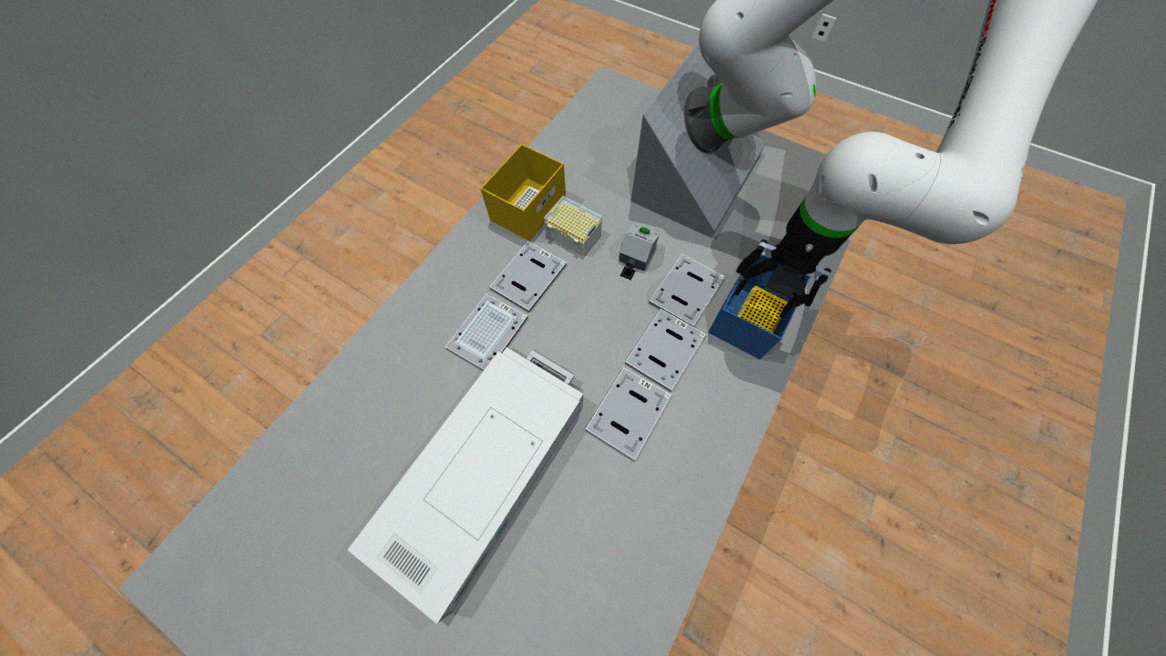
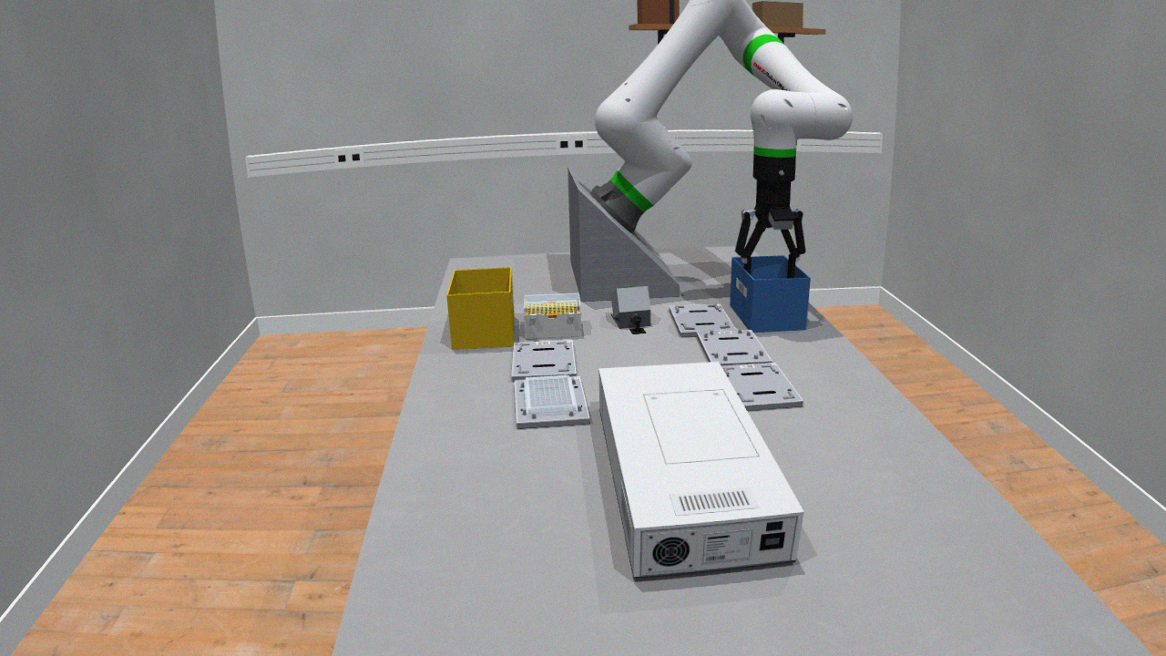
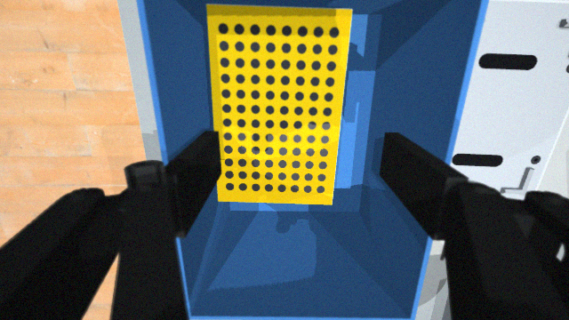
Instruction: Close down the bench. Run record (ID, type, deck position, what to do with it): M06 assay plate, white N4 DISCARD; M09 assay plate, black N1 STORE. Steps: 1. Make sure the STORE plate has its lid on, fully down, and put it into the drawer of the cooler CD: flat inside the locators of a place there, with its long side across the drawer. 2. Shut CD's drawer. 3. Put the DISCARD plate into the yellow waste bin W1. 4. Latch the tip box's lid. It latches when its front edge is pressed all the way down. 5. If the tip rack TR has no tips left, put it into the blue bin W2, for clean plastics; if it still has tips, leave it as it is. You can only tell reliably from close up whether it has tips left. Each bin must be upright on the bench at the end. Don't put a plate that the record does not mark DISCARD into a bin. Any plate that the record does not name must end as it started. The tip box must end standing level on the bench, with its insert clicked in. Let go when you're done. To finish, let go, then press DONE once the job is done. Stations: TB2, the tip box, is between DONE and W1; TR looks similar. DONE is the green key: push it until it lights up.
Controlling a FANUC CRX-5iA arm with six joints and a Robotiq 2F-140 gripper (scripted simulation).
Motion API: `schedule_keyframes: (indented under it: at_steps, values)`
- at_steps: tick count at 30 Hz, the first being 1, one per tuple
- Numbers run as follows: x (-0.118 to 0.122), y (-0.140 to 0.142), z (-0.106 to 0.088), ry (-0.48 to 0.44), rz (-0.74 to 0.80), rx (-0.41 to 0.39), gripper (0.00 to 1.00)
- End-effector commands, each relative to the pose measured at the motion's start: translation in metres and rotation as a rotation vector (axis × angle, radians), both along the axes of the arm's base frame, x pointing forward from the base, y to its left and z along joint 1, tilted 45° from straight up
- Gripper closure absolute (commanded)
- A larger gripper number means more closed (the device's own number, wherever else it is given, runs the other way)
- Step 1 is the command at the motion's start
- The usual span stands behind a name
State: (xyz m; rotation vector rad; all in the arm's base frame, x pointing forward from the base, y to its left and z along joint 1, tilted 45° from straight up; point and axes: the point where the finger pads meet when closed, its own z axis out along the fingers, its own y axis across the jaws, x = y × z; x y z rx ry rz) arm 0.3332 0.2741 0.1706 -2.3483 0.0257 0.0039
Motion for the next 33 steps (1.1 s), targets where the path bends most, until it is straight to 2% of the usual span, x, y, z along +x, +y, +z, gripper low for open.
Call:
schedule_keyframes:
  at_steps: [1, 33]
  values:
    - [0.001, -0.003, 0.003, -0.002, 0.000, 0.000, 0.30]
    - [0.000, -0.030, 0.029, -0.002, 0.000, 0.000, 0.30]
